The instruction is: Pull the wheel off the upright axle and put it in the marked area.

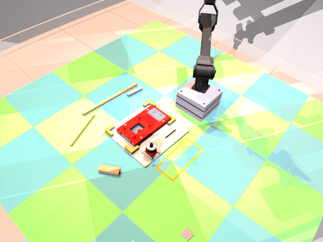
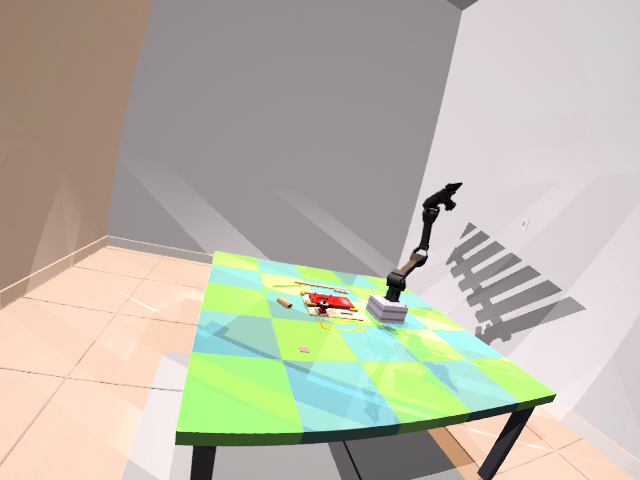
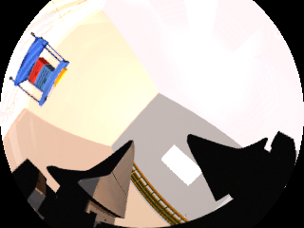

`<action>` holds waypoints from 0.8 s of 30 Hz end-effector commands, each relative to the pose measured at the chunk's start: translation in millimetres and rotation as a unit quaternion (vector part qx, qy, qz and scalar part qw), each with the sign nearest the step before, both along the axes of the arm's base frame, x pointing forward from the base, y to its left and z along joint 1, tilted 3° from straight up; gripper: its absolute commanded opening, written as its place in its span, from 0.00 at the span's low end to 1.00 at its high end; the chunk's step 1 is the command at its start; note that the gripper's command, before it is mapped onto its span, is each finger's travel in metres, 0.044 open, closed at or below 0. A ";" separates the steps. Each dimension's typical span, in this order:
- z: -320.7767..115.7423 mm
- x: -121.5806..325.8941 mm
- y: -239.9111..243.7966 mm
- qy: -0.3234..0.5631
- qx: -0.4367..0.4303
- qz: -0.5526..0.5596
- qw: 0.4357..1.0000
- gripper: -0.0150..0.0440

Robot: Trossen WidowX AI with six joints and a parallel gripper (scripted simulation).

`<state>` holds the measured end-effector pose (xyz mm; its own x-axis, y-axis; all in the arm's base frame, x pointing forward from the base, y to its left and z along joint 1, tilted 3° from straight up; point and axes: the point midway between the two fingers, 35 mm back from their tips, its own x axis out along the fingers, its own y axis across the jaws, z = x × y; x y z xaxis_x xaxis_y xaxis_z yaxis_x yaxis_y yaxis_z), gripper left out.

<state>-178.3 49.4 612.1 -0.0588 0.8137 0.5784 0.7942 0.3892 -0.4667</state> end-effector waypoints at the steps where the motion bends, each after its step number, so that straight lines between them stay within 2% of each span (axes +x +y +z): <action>1: 10.3 50.7 18.3 0.104 -0.002 0.001 0.995 0.76; 7: 17.0 132.3 40.3 0.263 0.015 -0.004 0.965 0.76; 11: 13.4 168.1 48.6 0.328 0.021 0.007 0.944 0.76; 19: -21.4 298.7 75.4 0.546 0.048 -0.013 0.836 0.76; 24: -52.4 352.5 84.1 0.600 0.046 -0.056 0.797 0.76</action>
<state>142.7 129.6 578.3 0.5971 0.7468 0.2927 -0.0933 0.4271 -0.8994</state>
